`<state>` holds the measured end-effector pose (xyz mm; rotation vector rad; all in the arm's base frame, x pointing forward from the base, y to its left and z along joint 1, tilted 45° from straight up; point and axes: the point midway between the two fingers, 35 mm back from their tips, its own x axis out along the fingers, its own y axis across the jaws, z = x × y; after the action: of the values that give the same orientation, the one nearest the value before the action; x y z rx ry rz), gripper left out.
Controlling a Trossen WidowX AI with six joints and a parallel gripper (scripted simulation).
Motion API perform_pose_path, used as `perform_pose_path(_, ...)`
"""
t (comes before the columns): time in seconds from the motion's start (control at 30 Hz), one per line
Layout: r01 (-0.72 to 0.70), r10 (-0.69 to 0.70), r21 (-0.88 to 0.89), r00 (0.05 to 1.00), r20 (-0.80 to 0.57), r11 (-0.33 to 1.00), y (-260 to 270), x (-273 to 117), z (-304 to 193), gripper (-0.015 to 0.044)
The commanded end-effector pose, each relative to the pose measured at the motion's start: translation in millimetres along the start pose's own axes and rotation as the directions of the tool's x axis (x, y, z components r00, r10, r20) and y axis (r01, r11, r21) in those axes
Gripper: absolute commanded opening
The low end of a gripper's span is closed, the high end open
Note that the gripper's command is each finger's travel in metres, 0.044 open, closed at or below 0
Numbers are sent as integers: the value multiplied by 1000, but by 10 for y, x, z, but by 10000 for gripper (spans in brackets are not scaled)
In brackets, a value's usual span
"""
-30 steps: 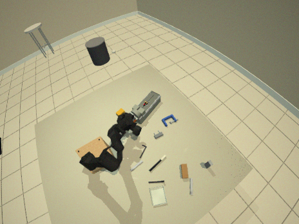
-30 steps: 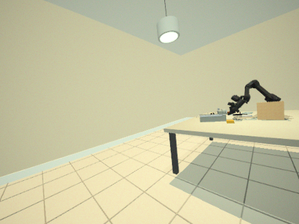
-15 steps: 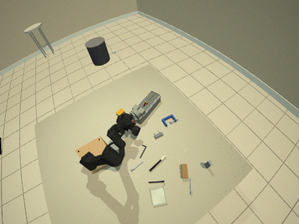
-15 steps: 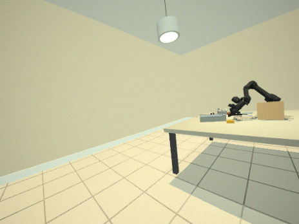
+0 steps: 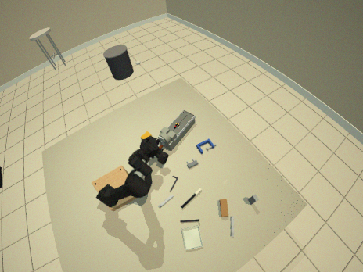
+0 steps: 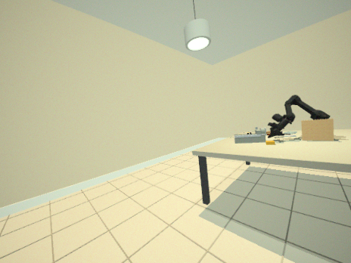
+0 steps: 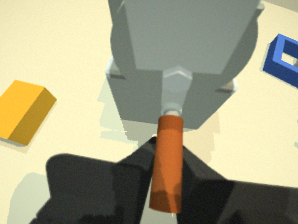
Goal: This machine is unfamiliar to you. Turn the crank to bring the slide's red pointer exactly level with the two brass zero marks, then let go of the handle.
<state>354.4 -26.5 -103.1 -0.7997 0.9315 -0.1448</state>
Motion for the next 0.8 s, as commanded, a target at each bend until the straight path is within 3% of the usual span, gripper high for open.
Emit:
perform_pose_path(0.0,-18,18,-7,1000,0,1000,94,5,-8,0)
perform_pose_path(0.77,-18,18,-6,1000,1,1000,201,-31,23,0)
